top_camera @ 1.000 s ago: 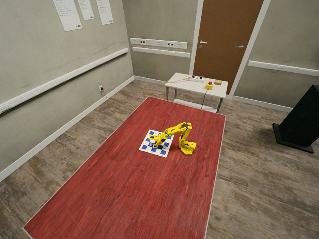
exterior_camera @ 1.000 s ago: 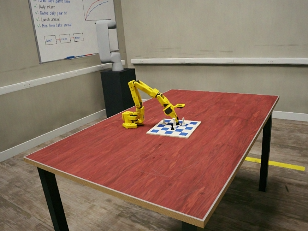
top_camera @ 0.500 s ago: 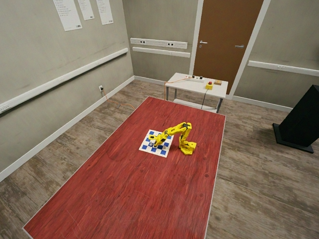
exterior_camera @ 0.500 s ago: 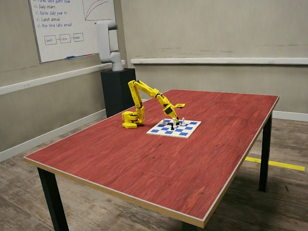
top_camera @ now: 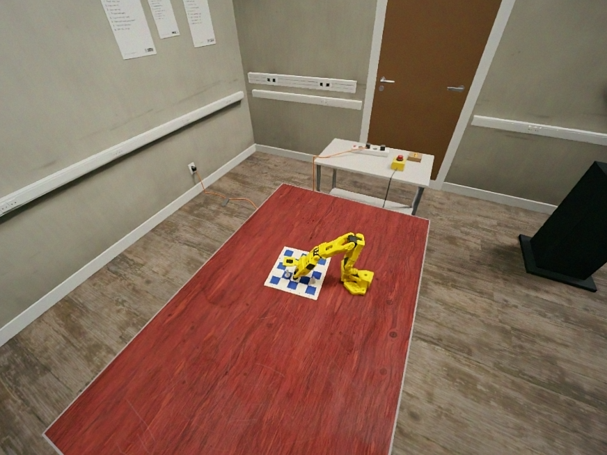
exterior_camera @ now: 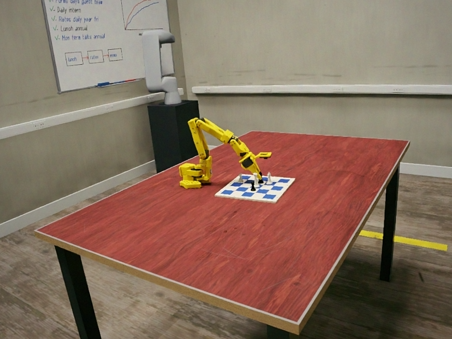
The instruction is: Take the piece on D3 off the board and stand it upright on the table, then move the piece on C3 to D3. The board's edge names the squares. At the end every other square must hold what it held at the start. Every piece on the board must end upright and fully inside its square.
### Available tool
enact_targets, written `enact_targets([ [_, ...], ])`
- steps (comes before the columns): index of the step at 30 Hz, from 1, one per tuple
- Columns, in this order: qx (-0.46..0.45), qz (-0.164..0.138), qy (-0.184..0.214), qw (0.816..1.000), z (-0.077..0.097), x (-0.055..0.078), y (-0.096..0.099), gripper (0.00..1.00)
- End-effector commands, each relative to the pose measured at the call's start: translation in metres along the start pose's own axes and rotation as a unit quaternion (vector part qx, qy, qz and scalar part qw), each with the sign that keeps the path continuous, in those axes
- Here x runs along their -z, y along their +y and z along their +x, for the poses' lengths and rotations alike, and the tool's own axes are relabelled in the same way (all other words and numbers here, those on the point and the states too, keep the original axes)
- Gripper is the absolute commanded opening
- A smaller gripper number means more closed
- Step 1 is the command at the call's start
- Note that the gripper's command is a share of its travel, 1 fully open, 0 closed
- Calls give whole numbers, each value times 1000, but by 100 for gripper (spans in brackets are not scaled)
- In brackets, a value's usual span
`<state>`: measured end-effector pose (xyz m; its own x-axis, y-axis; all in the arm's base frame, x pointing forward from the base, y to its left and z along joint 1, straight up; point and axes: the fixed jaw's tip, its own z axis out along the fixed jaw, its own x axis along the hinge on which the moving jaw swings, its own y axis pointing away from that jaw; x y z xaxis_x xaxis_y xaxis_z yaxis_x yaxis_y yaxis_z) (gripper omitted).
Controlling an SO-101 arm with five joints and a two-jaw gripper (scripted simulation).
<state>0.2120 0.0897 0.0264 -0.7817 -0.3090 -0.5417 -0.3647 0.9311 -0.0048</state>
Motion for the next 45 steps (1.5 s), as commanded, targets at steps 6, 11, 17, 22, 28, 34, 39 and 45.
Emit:
enact_targets([
  [6, -5, 2, 13, 1000, 7, -2, -2, 10],
  [11, -8, 4, 13, 1000, 7, -2, -3, 10],
  [17, -8, 4, 13, 1000, 7, -2, -4, 10],
  [22, -8, 4, 13, 1000, 7, -2, -4, 10],
  [28, -8, 4, 13, 1000, 7, -2, -4, 8],
  [34, -8, 4, 13, 1000, 7, -2, -4, 5],
  [39, -8, 4, 13, 1000, 7, -2, -4, 3],
  [45, -8, 4, 13, 1000, 7, -2, -4, 0],
])
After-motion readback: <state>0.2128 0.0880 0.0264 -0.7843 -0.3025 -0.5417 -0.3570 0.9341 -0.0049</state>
